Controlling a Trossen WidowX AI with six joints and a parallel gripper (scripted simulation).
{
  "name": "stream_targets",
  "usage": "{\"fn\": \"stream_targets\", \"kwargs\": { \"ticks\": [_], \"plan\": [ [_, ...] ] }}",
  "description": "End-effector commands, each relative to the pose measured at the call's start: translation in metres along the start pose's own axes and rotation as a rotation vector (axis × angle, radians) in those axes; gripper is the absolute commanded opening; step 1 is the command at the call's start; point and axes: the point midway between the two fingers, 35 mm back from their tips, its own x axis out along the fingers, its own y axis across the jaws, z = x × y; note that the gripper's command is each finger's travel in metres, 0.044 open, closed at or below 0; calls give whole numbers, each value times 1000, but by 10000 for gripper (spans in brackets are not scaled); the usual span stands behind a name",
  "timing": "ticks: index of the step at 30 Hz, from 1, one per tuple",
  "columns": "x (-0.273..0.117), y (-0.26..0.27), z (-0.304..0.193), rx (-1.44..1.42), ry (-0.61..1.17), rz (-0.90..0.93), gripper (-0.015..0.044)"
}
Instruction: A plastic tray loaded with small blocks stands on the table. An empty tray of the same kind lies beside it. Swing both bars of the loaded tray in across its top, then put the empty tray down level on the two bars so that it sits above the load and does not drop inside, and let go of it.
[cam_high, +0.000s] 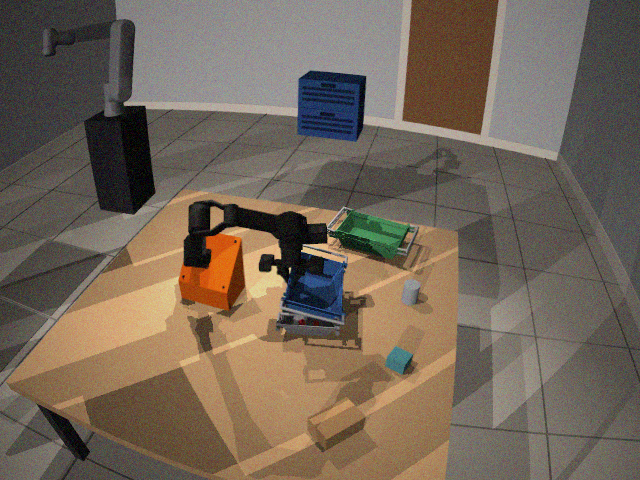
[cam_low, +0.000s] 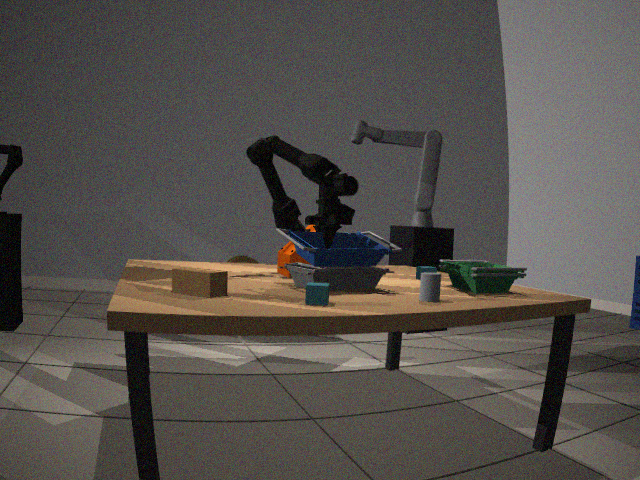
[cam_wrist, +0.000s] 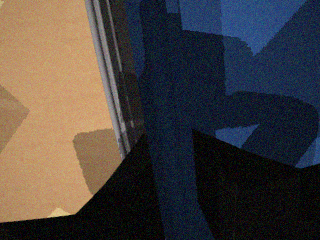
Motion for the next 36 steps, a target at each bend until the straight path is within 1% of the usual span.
{"fn": "stream_targets", "kwargs": {
  "ticks": [1,9,10,19,36],
  "plan": [
    [5,7,0,-12,0,26,0],
    [5,7,0,-12,0,26,0],
    [0,0,0,0,0,1,0],
    [12,10,0,-12,0,25,0],
    [13,10,0,-12,0,26,0]
  ]
}}
